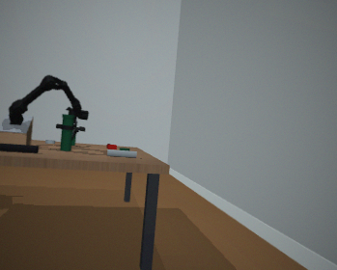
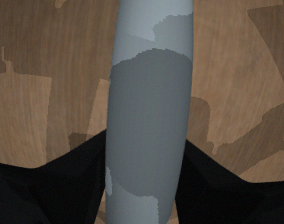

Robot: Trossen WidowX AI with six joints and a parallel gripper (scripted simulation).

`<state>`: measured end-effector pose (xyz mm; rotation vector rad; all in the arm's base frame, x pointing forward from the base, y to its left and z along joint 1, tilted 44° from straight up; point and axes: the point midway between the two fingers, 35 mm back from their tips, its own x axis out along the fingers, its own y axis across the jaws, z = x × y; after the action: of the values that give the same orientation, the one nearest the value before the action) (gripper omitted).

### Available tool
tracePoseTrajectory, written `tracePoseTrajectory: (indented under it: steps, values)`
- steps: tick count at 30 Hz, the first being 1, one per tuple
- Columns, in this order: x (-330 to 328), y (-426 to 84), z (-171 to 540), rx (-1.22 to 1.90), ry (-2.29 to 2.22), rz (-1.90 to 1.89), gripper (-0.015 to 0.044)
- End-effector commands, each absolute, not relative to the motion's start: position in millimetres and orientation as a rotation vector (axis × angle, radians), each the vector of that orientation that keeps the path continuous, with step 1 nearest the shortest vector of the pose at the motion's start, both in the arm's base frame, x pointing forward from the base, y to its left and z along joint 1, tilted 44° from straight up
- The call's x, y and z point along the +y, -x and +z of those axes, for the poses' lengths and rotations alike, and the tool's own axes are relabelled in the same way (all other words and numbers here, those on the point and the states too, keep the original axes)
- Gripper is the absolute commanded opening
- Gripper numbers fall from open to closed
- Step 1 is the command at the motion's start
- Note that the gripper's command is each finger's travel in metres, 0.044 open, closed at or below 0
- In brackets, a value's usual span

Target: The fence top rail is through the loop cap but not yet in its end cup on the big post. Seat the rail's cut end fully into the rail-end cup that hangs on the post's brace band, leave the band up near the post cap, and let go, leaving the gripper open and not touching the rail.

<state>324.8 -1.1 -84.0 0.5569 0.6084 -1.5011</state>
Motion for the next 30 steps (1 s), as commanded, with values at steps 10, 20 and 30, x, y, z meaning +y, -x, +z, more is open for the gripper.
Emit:
tracePoseTrajectory:
  steps: [10,20,30]
  values:
    - [22.0,-328.1,-34.6,0.44,-0.398,-1.511,0.0]
    - [21.8,-327.3,-32.8,0.434,-0.391,-1.518,0.0]
    - [21.6,-327.3,-33.2,0.439,-0.394,-1.521,0.0]
